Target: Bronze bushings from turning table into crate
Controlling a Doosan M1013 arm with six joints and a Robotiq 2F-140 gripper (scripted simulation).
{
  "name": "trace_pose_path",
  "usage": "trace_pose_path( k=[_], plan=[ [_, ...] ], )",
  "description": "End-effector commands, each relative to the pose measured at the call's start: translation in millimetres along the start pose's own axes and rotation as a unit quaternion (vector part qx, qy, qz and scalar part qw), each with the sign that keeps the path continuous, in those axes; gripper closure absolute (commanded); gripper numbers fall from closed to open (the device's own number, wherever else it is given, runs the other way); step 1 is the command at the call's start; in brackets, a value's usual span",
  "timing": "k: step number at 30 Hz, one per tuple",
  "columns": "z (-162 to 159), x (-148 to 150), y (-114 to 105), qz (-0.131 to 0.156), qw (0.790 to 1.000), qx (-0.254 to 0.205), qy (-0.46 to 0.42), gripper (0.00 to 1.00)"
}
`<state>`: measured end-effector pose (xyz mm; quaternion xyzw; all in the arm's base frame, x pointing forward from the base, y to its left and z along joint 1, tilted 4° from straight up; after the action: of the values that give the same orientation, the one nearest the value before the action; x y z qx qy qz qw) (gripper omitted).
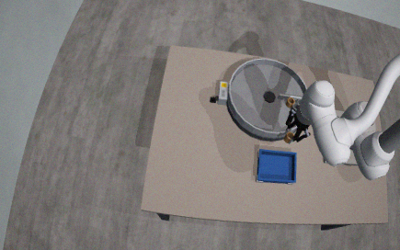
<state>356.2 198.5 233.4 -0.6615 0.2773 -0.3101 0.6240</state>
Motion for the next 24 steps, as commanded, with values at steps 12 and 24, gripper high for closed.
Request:
trace_pose_path(
  k=[12, 24],
  plan=[
    [76.6, -77.2, -1.4, -0.003, 1.000, 0.003, 0.004, 1.00],
    [78.3, -79.2, -1.4, -0.003, 1.000, 0.003, 0.004, 1.00]
  ],
)
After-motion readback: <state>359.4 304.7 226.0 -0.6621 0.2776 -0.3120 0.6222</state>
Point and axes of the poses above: the point where the finger pads meet when closed, its own y axis out along the fingers, its own x axis across the jaws, z = x × y, the point moved 8 cm from there along -y, back along the fingers, and after that the axes turned 3 degrees about y, right-handed, at the moved point
